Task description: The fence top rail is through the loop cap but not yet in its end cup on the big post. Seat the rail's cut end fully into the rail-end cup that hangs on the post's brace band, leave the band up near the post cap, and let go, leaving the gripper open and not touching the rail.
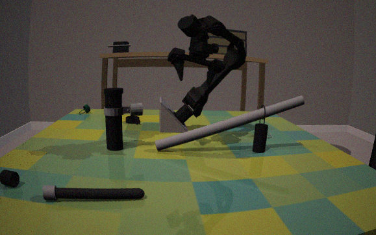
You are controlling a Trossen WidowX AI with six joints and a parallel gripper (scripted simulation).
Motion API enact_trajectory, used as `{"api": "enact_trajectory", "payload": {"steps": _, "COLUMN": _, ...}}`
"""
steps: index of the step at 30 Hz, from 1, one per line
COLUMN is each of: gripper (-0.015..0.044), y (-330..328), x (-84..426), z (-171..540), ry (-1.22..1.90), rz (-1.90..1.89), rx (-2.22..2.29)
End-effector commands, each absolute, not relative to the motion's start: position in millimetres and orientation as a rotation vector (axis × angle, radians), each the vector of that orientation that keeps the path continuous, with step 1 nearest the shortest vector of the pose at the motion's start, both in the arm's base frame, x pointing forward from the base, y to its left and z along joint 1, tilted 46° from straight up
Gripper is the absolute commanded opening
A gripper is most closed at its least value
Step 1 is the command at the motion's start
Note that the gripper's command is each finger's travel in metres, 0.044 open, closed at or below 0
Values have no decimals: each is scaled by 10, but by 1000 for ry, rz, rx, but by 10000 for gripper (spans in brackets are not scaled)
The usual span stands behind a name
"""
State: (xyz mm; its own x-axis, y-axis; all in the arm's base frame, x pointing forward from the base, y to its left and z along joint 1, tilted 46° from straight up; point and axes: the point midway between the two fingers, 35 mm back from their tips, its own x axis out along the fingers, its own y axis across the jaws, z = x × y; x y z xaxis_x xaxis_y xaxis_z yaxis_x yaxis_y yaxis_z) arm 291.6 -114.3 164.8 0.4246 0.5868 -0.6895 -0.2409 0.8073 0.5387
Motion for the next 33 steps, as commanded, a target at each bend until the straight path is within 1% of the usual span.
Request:
{"api": "enact_trajectory", "payload": {"steps": 1, "gripper": 440, "y": -1403, "x": 2825, "z": 1611, "ry": 1000, "rz": 498, "rx": 680}}
{"api": "enact_trajectory", "payload": {"steps": 10, "gripper": 440, "y": -1403, "x": 2825, "z": 1611, "ry": 1000, "rz": 498, "rx": 680}}
{"api": "enact_trajectory", "payload": {"steps": 13, "gripper": 440, "y": -1461, "x": 2818, "z": 1555, "ry": 979, "rz": 534, "rx": 616}}
{"api": "enact_trajectory", "payload": {"steps": 21, "gripper": 440, "y": -1856, "x": 2729, "z": 1143, "ry": 783, "rz": 787, "rx": 125}}
{"api": "enact_trajectory", "payload": {"steps": 30, "gripper": 440, "y": -2240, "x": 2522, "z": 622, "ry": 450, "rz": 1033, "rx": -449}}
{"api": "enact_trajectory", "payload": {"steps": 33, "gripper": 440, "y": -2309, "x": 2463, "z": 503, "ry": 362, "rz": 1074, "rx": -575}}
